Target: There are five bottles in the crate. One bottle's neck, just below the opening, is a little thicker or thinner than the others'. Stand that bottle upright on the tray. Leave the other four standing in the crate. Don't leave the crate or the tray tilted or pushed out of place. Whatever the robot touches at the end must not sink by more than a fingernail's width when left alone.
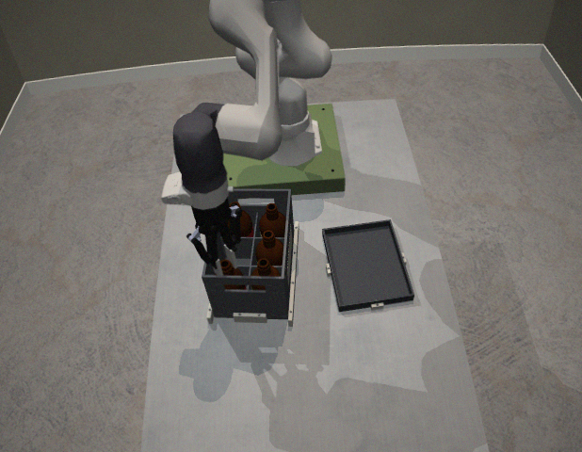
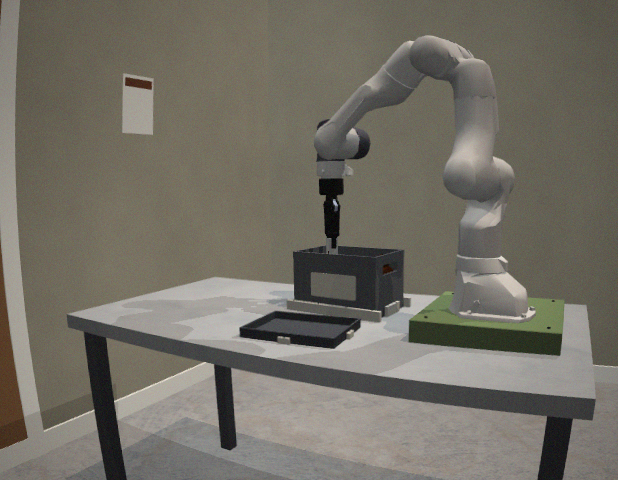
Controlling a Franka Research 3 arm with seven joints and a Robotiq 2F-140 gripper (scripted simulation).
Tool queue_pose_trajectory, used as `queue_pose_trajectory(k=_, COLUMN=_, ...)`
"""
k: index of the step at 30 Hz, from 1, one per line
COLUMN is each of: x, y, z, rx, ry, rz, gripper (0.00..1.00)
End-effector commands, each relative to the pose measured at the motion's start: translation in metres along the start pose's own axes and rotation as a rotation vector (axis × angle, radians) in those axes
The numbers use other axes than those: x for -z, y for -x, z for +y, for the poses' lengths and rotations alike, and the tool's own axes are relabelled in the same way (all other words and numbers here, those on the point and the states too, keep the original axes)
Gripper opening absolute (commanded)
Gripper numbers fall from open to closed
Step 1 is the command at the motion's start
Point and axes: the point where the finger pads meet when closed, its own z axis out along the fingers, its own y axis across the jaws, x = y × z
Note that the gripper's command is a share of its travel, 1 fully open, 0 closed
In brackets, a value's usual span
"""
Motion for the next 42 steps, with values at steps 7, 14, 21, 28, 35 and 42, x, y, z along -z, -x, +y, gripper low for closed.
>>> queue_pose_trajectory(k=7, x=-0.0013, y=-0.0023, z=-0.0008, rx=0.004, ry=0.000, rz=0.003, gripper=0.10)
queue_pose_trajectory(k=14, x=-0.0013, y=-0.0023, z=-0.0008, rx=0.004, ry=0.000, rz=0.003, gripper=0.44)
queue_pose_trajectory(k=21, x=-0.0013, y=-0.0023, z=-0.0008, rx=0.004, ry=0.000, rz=0.003, gripper=0.44)
queue_pose_trajectory(k=28, x=-0.0013, y=-0.0023, z=-0.0008, rx=0.004, ry=0.000, rz=0.003, gripper=0.44)
queue_pose_trajectory(k=35, x=-0.0013, y=-0.0023, z=-0.0008, rx=0.004, ry=0.000, rz=0.003, gripper=0.44)
queue_pose_trajectory(k=42, x=-0.0013, y=-0.0023, z=-0.0008, rx=0.004, ry=0.000, rz=0.003, gripper=0.44)
